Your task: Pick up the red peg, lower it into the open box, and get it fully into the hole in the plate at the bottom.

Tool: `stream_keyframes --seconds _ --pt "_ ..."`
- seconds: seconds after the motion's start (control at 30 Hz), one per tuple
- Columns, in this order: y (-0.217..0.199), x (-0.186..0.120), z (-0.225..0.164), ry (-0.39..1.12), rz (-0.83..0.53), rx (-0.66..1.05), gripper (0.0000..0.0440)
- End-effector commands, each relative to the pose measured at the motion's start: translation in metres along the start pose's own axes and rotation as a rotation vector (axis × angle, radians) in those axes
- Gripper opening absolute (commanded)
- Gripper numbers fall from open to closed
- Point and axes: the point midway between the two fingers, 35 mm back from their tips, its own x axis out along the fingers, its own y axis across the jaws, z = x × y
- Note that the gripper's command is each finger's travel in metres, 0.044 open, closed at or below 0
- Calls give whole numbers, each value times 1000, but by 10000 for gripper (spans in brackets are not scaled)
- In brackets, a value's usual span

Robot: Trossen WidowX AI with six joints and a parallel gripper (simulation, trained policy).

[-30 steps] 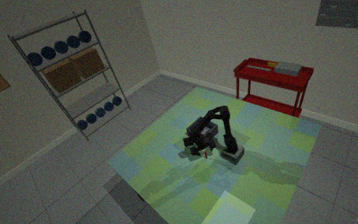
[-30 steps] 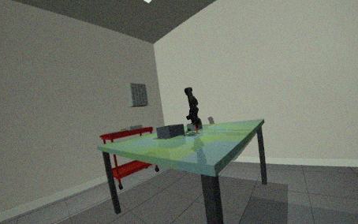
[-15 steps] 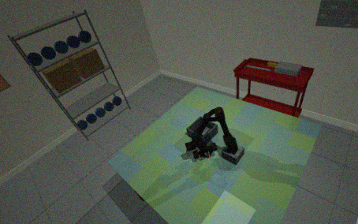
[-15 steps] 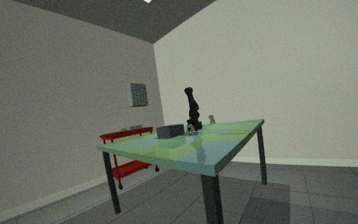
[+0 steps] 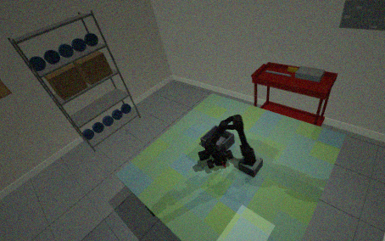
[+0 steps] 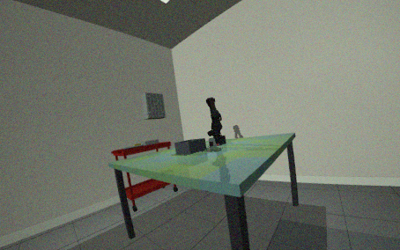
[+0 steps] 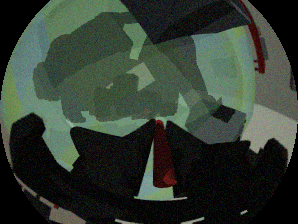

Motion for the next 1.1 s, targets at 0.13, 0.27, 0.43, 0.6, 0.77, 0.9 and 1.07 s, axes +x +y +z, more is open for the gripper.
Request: stream_keyframes --seconds 0.13,0.27,0.43,0.6,0.77,0.9,1.07 --pt "-4 -28 16 -48 17 -4 0" --pt "-7 -44 25 -71 21 -1 0" --pt "-11 -63 38 -97 34 20 0" --pt "-13 -81 54 -119 50 64 0" --pt "-16 -93 73 -136 62 125 0" --pt "-18 -98 91 -148 73 178 0" --pt "-21 -102 114 -158 87 239 0"
